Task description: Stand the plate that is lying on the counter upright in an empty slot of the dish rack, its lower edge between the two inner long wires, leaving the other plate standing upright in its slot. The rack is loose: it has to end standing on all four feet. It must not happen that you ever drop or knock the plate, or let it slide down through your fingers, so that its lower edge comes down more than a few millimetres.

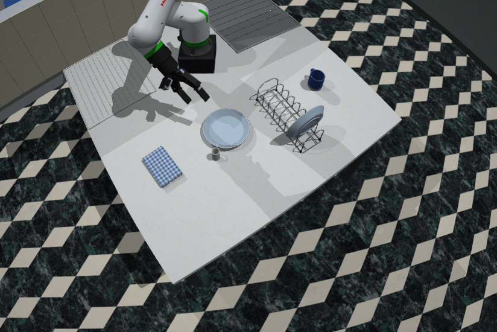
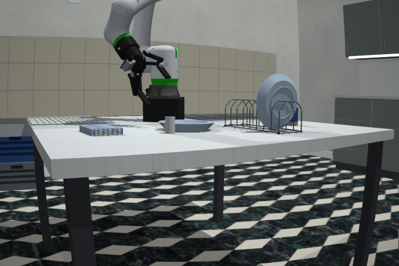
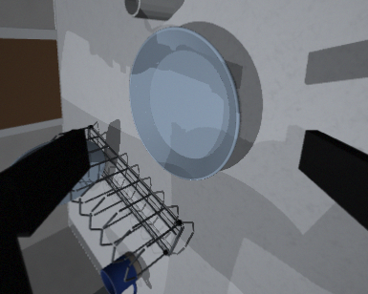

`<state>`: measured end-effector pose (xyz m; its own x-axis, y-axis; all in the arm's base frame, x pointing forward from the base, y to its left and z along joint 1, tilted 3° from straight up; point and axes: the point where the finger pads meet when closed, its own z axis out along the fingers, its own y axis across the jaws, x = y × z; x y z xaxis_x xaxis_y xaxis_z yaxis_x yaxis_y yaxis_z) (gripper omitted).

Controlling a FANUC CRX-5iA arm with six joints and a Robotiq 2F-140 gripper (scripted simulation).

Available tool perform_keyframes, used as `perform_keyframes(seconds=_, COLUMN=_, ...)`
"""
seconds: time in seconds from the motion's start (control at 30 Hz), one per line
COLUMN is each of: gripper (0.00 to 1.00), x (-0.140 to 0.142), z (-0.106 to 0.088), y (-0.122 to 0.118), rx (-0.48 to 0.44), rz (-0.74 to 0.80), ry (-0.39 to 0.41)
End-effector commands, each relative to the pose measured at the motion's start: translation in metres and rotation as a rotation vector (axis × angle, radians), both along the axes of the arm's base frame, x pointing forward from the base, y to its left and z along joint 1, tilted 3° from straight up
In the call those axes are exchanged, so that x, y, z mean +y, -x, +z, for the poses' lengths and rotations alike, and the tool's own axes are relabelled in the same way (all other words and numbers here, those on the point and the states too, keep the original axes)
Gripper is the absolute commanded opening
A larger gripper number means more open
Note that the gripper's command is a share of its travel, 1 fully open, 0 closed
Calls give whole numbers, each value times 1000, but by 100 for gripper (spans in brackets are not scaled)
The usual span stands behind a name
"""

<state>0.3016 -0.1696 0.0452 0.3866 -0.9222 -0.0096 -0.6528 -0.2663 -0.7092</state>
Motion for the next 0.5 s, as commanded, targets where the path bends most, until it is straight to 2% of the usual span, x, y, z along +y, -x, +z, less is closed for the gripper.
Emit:
perform_keyframes(seconds=0.0, gripper=100, x=2, z=-1, y=1, rx=-15, rz=34, ry=29)
perform_keyframes(seconds=0.23, gripper=100, x=4, z=-2, y=2, rx=-19, rz=54, ry=45)
perform_keyframes(seconds=0.27, gripper=24, x=4, z=-2, y=2, rx=-19, rz=54, ry=45)
perform_keyframes(seconds=0.47, gripper=24, x=4, z=-2, y=2, rx=-19, rz=54, ry=45)
